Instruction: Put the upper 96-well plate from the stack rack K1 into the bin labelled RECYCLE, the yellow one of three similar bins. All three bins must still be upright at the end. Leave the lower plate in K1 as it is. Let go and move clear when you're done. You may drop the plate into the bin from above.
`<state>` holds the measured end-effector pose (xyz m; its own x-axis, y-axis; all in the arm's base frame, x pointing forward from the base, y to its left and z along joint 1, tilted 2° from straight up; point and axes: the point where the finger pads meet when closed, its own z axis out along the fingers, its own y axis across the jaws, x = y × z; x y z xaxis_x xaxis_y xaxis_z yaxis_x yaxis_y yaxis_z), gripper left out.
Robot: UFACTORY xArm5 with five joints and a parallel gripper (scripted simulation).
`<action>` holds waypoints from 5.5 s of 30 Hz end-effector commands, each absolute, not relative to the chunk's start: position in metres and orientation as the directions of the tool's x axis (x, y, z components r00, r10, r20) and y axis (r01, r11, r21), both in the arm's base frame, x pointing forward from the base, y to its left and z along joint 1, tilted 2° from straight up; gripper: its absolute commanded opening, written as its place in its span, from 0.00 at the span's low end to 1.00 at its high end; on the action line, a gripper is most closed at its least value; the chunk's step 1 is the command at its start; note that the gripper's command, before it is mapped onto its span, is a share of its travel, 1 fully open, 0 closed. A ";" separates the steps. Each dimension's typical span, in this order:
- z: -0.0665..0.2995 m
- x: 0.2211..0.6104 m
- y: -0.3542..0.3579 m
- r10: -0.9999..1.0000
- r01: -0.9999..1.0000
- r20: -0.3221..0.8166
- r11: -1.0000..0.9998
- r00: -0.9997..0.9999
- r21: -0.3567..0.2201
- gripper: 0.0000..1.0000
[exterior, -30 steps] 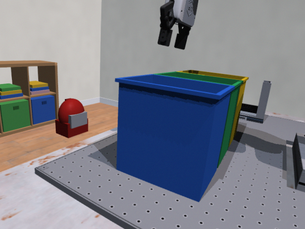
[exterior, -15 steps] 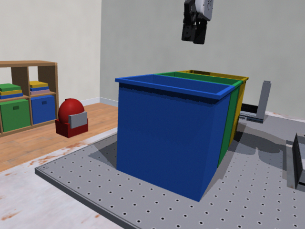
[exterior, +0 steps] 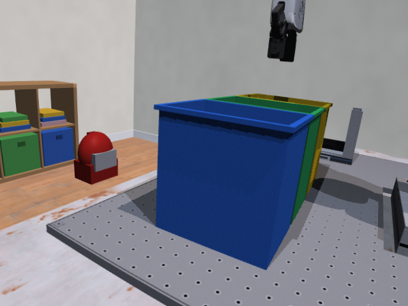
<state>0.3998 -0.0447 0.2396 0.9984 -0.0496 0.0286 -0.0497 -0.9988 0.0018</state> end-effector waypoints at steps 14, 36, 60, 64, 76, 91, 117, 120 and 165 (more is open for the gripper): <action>0.238 0.369 -0.117 -0.048 -0.048 0.033 -0.999 0.998 0.009 1.00; 0.233 0.332 -0.199 -0.048 -0.048 0.029 -0.999 0.998 0.015 1.00; 0.228 0.288 -0.299 -0.048 -0.048 0.021 -0.999 0.999 0.020 1.00; 0.227 0.280 -0.317 -0.048 -0.048 0.020 -0.999 0.999 0.021 1.00; 0.227 0.275 -0.327 -0.048 -0.048 0.019 -0.999 0.999 0.021 1.00; 0.215 0.276 -0.327 -0.048 -0.048 0.019 -0.999 0.999 0.021 1.00; 0.177 0.277 -0.328 -0.048 -0.048 0.019 -0.999 0.999 0.021 1.00; 0.173 0.277 -0.328 -0.048 -0.048 0.019 -0.999 0.999 0.021 1.00; 0.105 0.279 -0.328 -0.048 -0.048 0.019 -0.999 0.999 0.021 1.00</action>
<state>0.2780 -0.3273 0.1084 0.9987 -0.0479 0.0166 -0.0482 -0.9987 0.0177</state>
